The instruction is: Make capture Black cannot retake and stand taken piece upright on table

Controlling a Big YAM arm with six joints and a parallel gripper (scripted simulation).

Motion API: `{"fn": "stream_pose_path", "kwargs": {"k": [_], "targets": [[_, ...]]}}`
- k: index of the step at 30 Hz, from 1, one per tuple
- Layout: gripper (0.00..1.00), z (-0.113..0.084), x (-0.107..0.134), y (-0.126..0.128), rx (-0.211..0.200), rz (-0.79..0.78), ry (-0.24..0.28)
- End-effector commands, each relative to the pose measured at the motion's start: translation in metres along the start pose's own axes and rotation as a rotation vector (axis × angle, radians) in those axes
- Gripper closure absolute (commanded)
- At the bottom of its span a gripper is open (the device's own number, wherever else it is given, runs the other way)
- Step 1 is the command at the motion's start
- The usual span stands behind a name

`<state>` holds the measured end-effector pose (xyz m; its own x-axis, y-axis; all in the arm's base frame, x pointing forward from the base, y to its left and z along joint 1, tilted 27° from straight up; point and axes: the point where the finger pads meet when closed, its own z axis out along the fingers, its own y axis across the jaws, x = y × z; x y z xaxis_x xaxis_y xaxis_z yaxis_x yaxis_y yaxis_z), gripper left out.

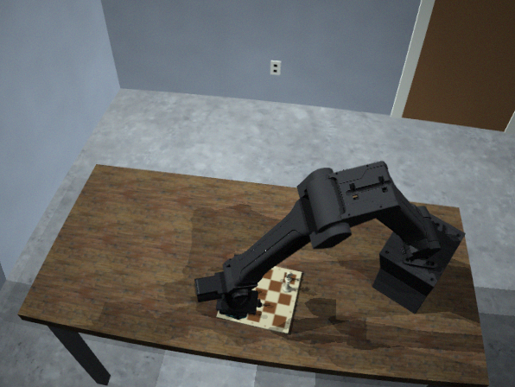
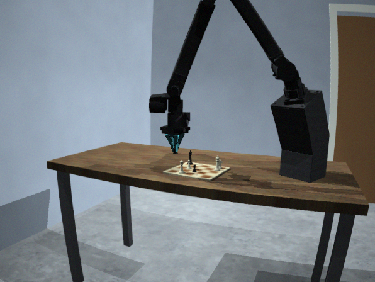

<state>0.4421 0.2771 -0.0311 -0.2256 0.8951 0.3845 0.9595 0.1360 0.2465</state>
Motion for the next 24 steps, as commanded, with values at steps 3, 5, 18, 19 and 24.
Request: {"fn": "stream_pose_path", "kwargs": {"k": [3, 5, 18, 19, 24], "targets": [[1.00, -0.011, -0.001, 0.009, -0.009, 0.060, -0.008], [1.00, -0.011, -0.001, 0.009, -0.009, 0.060, -0.008], [1.00, 0.005, 0.014, 0.020, -0.026, 0.029, 0.009], [1.00, 0.008, 0.014, 0.020, -0.026, 0.029, 0.008], [1.00, 0.018, 0.014, 0.019, -0.025, 0.029, 0.007]]}}
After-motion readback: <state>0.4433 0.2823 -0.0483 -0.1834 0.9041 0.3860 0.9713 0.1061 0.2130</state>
